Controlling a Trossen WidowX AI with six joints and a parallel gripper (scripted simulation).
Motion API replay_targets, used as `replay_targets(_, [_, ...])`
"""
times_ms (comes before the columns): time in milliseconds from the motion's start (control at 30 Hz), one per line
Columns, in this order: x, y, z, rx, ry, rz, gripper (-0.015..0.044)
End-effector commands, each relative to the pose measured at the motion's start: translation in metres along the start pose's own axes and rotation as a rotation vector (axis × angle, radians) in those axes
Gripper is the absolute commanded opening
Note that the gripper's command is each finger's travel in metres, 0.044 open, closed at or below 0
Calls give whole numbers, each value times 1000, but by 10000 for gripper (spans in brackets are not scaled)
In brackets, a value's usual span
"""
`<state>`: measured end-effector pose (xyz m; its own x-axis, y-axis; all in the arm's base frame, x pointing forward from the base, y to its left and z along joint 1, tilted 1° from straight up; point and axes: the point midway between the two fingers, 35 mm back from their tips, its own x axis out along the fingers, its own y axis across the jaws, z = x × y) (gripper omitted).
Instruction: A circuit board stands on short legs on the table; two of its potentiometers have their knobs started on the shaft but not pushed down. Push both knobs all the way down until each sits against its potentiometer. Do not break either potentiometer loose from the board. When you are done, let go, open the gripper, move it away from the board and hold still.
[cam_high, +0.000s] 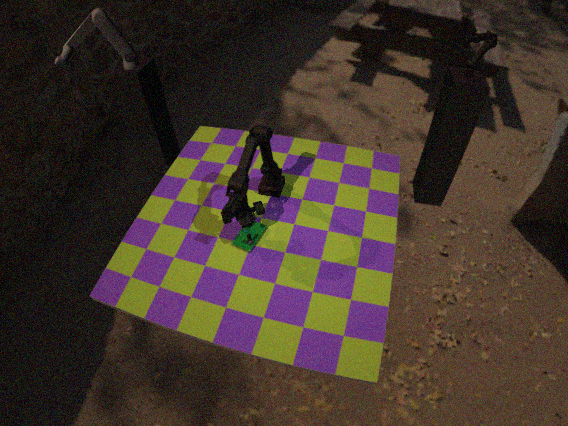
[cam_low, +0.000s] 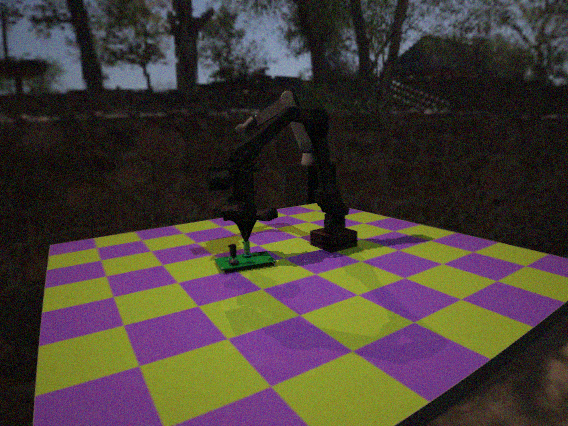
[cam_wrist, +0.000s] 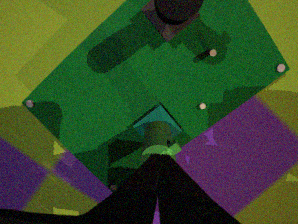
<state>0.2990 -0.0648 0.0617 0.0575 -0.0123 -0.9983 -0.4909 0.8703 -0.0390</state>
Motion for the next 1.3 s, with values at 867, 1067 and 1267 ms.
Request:
replay_targets(867, [-11,0,0,0,11,10,53])
replay_targets(1067, [-11,0,0,0,11,10,210])
replay_targets(1267, [-23,2,28,30,-63,-41,53])
